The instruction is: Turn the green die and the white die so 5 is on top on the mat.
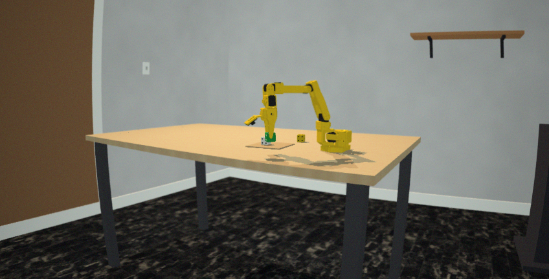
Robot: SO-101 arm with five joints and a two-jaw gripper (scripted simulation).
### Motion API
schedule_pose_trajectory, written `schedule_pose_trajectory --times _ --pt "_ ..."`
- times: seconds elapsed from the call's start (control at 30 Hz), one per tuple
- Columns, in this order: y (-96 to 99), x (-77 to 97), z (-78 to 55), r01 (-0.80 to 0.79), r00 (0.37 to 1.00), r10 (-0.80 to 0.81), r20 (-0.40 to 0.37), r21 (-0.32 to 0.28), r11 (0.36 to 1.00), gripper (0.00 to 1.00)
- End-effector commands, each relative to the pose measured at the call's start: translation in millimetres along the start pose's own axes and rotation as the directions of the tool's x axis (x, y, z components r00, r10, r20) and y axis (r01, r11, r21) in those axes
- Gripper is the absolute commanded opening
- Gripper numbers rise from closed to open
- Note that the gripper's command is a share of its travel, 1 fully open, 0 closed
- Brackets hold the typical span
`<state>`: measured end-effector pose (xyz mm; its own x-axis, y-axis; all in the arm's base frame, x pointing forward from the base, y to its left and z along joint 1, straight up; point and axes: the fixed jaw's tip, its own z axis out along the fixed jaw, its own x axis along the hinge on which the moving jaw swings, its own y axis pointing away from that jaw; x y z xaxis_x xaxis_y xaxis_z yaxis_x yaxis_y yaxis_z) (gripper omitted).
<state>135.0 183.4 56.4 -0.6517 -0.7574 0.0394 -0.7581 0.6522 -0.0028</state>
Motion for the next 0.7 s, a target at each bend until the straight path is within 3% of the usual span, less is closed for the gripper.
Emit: schedule_pose_trajectory --times 0.0,0.23,0.37,0.5,0.67 --pt "2.1 -5.6 -14.6 0.001 0.997 -0.001 0.072 -0.004 1.0 0.0" --pt "1.6 -5.6 -14.6 -0.001 0.997 0.001 0.072 -0.004 1.0 0.0" --pt "-8.0 -5.6 -14.3 -0.042 0.997 0.043 0.072 -0.006 0.999 0.0" --pt "-34.2 -3.5 -13.3 -0.155 0.985 0.155 0.071 -0.01 0.988 0.0" --pt "-82.2 8.7 -11.0 -0.363 0.929 0.364 0.068 -0.019 0.932 0.0"
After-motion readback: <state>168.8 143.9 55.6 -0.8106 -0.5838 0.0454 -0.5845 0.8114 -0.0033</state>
